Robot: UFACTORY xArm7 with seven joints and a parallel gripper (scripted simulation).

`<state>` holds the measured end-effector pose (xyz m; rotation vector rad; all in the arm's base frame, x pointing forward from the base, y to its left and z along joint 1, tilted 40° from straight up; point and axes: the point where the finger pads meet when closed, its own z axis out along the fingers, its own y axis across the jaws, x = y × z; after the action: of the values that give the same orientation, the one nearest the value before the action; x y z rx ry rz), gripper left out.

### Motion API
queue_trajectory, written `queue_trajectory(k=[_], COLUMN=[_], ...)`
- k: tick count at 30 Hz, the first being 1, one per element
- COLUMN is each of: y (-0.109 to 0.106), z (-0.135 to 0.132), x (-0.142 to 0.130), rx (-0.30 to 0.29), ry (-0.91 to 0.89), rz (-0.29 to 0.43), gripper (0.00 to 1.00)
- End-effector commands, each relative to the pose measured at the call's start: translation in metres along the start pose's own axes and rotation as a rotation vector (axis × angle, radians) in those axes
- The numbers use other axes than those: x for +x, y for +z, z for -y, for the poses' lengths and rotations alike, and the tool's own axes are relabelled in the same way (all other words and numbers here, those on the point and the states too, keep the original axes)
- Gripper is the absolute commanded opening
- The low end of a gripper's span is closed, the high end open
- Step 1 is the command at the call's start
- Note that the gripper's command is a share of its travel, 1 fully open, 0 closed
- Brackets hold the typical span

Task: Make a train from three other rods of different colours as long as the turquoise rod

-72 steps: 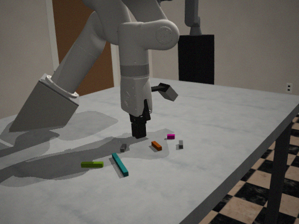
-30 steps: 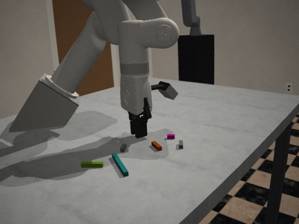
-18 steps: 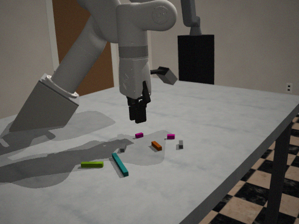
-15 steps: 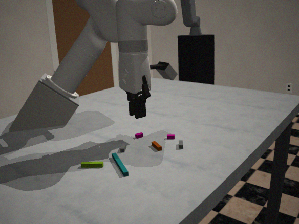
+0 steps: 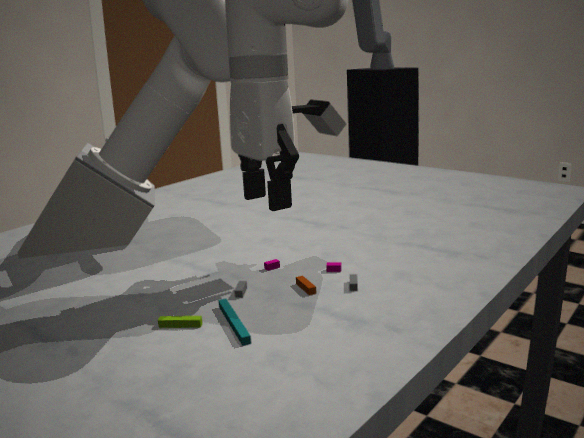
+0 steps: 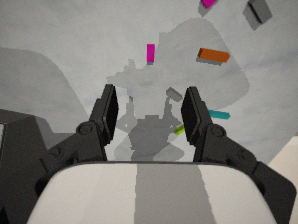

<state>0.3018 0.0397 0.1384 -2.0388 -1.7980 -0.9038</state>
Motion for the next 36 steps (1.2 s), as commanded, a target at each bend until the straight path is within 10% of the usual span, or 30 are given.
queue_trajectory(k=[1,19,36], y=[-0.001,-0.001,0.010], z=[-0.001,-0.002,-0.034], x=[0.000,-0.002,-0.047], rx=[-0.003,-0.003,-0.011], ry=[0.001,-0.025,-0.647], rz=[0.000,-0.001,-0.003], gripper=[1.00,1.00,1.00])
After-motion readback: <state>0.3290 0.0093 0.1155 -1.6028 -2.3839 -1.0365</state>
